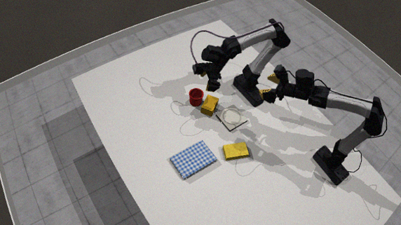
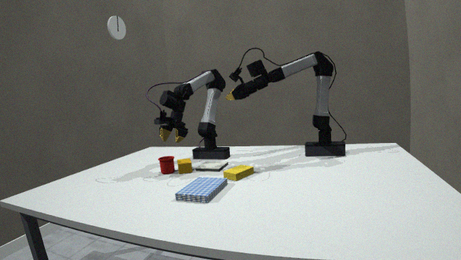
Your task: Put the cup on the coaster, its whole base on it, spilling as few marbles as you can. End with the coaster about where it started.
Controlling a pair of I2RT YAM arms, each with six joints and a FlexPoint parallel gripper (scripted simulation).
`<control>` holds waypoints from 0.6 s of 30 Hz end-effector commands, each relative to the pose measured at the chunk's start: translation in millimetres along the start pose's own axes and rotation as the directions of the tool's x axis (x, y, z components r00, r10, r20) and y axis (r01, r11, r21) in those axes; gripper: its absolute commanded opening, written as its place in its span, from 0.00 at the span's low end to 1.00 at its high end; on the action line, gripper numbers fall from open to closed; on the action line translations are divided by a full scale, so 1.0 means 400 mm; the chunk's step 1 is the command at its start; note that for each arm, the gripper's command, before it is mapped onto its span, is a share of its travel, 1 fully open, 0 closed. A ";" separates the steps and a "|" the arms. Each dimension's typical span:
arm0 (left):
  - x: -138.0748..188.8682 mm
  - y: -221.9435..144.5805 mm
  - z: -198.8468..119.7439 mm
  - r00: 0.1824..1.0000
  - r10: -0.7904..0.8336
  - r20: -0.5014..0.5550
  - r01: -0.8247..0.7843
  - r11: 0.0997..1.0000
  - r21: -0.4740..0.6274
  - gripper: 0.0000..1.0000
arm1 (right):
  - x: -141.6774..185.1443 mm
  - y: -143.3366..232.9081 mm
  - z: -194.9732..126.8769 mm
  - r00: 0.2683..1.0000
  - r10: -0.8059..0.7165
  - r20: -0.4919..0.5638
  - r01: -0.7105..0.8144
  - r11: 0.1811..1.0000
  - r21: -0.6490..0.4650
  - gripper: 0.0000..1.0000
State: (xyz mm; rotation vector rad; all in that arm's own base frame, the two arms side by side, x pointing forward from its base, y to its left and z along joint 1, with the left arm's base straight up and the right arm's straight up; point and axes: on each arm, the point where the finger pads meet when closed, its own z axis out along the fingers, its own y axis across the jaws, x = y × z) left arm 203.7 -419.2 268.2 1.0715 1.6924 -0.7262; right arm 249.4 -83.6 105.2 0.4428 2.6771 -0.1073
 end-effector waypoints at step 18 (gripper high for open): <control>0.008 0.003 -0.008 1.000 -0.013 -0.004 0.013 1.000 -0.001 1.00 | -0.017 0.000 0.051 0.945 -0.244 -0.217 0.236 0.970 -0.066 1.00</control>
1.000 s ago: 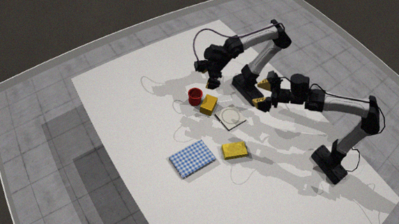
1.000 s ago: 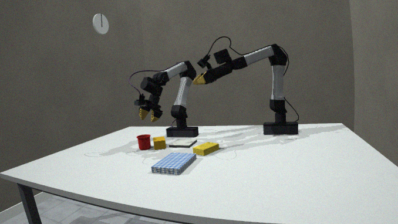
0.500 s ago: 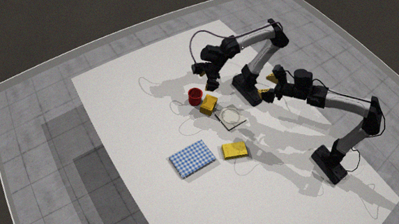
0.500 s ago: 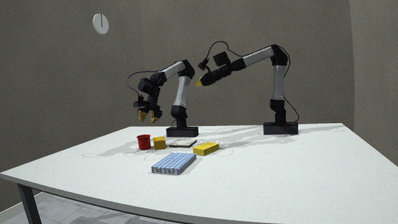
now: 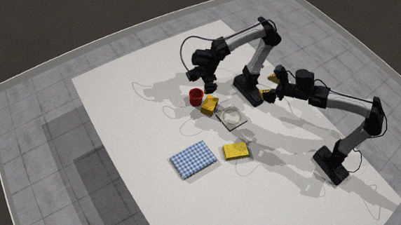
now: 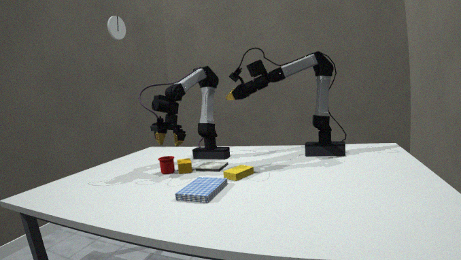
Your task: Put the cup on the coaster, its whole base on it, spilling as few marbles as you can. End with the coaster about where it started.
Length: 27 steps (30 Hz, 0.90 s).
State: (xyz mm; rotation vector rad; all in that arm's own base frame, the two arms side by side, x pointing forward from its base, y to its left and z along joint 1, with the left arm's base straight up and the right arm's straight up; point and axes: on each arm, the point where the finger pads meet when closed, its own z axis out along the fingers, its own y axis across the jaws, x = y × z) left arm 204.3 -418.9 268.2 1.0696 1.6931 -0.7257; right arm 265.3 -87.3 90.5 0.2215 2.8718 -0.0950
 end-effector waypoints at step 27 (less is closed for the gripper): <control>0.008 0.001 -0.008 1.000 -0.012 -0.004 0.012 1.000 0.001 1.00 | -0.014 -0.007 0.163 0.945 -0.213 -0.249 0.193 0.976 -0.103 1.00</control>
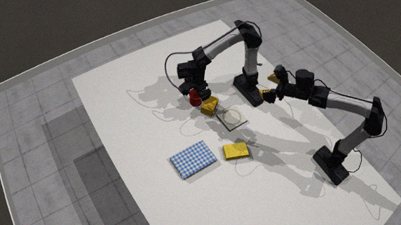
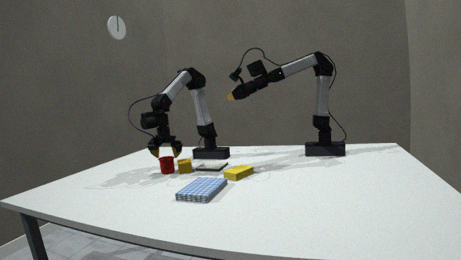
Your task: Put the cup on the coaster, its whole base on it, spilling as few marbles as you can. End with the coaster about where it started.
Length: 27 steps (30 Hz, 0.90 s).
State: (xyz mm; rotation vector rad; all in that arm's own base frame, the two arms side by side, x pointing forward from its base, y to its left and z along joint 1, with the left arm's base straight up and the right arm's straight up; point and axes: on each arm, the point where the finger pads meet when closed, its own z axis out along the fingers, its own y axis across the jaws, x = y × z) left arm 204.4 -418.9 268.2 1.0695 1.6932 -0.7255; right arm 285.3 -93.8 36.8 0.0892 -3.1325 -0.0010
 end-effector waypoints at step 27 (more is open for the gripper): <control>0.008 0.001 -0.008 1.000 -0.012 -0.004 0.012 1.000 0.001 1.00 | -0.006 -0.003 0.013 1.000 -0.001 0.022 0.001 1.000 0.002 0.56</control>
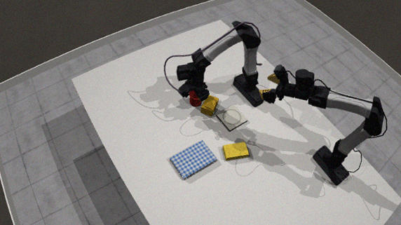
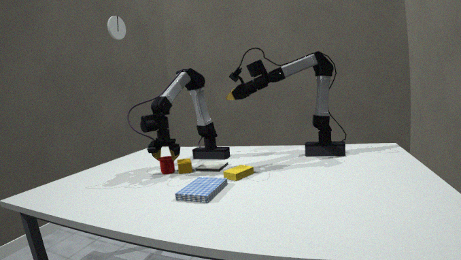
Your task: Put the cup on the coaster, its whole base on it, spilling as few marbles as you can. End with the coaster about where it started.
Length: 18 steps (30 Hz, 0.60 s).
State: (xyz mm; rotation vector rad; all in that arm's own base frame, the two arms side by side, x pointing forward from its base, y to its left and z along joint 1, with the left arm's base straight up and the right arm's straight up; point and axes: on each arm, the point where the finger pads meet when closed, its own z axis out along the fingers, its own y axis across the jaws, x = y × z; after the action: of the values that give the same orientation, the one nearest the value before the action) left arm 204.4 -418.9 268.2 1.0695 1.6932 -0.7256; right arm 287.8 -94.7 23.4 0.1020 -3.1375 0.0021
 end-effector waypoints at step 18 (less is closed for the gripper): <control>0.013 0.004 -0.018 1.000 -0.013 -0.018 0.013 1.000 -0.002 1.00 | 0.001 0.008 -0.229 0.999 0.033 0.015 -0.033 0.999 0.000 0.65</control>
State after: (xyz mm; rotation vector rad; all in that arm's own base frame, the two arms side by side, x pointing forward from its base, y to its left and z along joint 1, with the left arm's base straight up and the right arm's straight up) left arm 204.3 -418.7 268.0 1.0702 1.6942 -0.7251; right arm 302.0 -99.3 118.9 0.0881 -3.2078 0.0425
